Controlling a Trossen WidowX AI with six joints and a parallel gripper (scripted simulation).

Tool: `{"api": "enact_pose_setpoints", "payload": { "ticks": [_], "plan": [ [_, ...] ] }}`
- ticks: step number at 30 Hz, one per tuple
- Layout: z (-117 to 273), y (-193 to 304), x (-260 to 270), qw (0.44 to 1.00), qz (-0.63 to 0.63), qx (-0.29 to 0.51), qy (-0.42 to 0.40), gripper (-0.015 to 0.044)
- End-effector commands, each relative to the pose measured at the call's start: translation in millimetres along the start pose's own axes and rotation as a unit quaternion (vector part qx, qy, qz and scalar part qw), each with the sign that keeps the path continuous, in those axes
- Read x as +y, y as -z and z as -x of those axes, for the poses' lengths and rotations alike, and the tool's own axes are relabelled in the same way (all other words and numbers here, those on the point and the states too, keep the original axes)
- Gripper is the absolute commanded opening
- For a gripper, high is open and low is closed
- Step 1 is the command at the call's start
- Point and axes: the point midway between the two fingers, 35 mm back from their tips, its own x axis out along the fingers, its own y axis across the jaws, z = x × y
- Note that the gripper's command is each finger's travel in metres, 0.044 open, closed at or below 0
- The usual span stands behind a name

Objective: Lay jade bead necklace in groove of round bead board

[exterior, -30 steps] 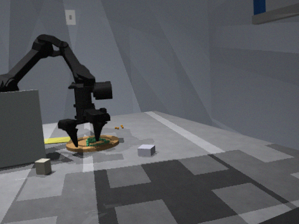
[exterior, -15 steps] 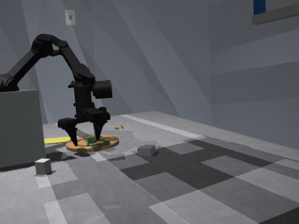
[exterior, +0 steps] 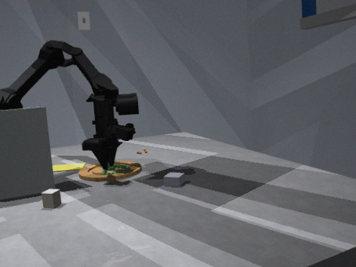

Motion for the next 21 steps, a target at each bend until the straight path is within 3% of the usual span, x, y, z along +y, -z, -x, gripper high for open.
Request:
{"api": "enact_pose_setpoints", "payload": {
  "ticks": [1, 13, 21],
  "plan": [
    [14.0, -25.5, 19.0, 0.925, 0.38, -0.005, 0.0, 0.012],
    [24.8, -40.4, 31.8, 0.773, 0.635, -0.005, 0.001, 0.012],
    [25.0, -40.7, 32.1, 0.766, 0.642, -0.005, 0.001, 0.012]
  ]
}}
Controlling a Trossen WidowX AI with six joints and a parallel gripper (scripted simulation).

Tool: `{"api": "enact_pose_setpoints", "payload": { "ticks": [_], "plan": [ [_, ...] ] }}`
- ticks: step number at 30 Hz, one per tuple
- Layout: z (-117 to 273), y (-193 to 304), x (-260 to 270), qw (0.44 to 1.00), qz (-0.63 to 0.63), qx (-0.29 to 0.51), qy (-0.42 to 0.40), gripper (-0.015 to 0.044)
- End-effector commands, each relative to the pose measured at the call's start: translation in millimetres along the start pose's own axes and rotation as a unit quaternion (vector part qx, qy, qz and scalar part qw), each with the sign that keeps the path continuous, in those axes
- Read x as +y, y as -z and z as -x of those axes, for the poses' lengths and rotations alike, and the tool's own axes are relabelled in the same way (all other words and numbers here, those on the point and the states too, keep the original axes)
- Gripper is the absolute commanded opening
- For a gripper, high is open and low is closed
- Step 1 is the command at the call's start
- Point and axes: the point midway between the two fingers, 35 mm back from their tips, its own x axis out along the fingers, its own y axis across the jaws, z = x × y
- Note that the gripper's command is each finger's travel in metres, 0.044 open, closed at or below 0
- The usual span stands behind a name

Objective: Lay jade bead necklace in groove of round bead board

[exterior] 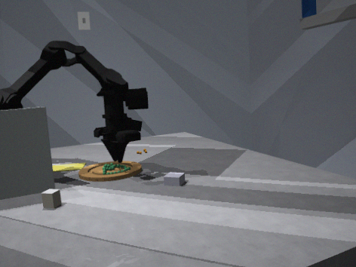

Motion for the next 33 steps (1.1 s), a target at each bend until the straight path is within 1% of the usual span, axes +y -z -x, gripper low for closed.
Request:
{"api": "enact_pose_setpoints", "payload": {
  "ticks": [1, 16, 22, 23, 24, 33],
  "plan": [
    [10.5, -20.1, -6.3, 0.974, 0.227, -0.004, 0.005, 0.012],
    [10.5, -20.1, -6.3, 0.974, 0.227, -0.004, 0.005, 0.012],
    [-7.3, -20.3, -6.4, 0.974, 0.227, -0.004, 0.005, 0.012],
    [-7.3, -20.3, -6.4, 0.974, 0.227, -0.004, 0.005, 0.012],
    [1.8, -22.4, -7.0, 0.973, 0.23, -0.007, 0.008, 0.012],
    [-8.4, -22.1, -7.0, 0.973, 0.229, -0.006, 0.007, 0.012]
  ]
}}
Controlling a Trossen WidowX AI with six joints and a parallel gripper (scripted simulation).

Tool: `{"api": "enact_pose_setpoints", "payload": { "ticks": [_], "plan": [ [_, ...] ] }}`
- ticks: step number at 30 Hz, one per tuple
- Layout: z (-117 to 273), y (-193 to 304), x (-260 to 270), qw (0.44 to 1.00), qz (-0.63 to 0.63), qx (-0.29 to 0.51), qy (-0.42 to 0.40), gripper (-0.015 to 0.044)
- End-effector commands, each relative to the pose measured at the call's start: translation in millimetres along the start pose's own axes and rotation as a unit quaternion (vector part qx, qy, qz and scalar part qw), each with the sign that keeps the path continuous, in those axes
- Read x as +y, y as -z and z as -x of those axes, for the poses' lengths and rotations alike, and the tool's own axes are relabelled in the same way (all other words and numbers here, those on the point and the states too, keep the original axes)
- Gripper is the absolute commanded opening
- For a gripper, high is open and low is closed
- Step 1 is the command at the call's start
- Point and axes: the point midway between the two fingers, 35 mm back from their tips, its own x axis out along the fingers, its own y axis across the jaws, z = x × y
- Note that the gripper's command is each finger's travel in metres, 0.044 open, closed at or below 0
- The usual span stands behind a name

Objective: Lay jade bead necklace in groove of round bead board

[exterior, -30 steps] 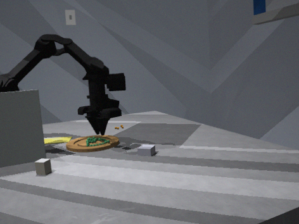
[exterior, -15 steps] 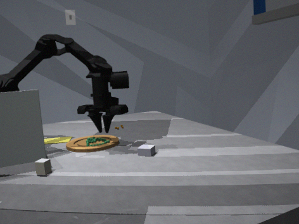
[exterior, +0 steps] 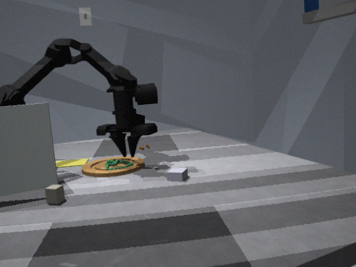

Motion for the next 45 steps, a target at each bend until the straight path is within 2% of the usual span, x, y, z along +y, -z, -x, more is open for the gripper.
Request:
{"api": "enact_pose_setpoints", "payload": {
  "ticks": [1, 20, 25, 45],
  "plan": [
    [-7.7, 1.2, 1.5, 1.0, -0.004, 0.001, -0.003, 0.012],
    [-27.5, 2.4, 3.2, 1.0, -0.007, 0.001, -0.006, 0.012],
    [-25.4, 1.4, 1.4, 1.0, -0.002, 0.003, -0.002, 0.0],
    [-25.4, 1.4, 1.4, 1.0, -0.002, 0.003, -0.002, 0.0]
  ]
}}
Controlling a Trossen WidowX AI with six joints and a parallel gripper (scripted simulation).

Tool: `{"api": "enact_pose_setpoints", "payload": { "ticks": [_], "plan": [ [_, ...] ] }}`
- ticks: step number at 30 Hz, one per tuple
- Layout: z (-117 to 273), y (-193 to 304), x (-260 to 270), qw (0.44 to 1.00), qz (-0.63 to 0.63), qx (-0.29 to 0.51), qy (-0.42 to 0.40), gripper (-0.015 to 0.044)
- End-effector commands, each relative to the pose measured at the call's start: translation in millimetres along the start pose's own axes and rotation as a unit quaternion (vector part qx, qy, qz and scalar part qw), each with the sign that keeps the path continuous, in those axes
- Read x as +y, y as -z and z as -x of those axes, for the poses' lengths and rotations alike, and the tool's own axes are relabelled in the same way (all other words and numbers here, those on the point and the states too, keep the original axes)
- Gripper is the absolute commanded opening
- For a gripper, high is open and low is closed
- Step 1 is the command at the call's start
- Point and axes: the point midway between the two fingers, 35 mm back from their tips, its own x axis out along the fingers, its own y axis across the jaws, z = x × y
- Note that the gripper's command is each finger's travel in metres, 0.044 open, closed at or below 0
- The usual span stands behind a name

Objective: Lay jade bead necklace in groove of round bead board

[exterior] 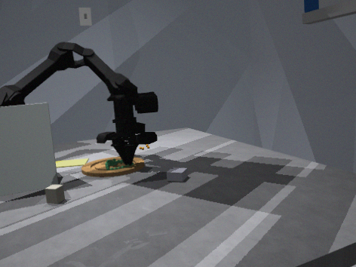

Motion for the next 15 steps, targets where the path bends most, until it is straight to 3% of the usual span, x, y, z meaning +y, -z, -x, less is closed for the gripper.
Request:
{"api": "enact_pose_setpoints", "payload": {
  "ticks": [1, 15],
  "plan": [
    [0.3, -0.1, -1.4, 1.0, 0.002, 0.0, 0.003, 0.0],
    [7.7, -0.4, 2.5, 1.0, -0.003, -0.001, 0.0, 0.0]
  ]
}}
